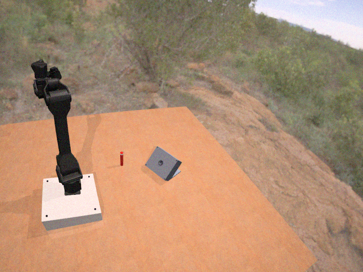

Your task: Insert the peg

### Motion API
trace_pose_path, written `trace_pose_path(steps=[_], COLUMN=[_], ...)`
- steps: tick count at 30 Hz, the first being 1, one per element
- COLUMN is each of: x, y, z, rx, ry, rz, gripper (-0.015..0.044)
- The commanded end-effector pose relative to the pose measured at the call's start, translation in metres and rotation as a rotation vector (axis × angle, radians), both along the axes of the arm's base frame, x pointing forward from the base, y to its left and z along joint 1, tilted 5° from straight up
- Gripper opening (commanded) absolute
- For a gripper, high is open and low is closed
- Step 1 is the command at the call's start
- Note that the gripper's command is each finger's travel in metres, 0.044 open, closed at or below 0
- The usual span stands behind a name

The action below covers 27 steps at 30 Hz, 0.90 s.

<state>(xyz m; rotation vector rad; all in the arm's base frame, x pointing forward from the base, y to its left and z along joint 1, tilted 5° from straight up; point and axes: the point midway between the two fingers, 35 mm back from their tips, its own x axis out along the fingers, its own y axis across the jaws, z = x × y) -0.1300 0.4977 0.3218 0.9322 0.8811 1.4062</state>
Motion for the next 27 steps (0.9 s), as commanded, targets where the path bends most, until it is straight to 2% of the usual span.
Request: trace_pose_path(steps=[1, 14, 27], x=[0.022, 0.099, 0.175], y=[0.003, 0.006, -0.010], z=[-0.008, -0.043, -0.078], rx=[-0.045, -0.222, -0.404], ry=[-0.024, -0.067, -0.096], rz=[-0.030, -0.147, -0.263], gripper=[0.0440, 0.0440, 0.0440])
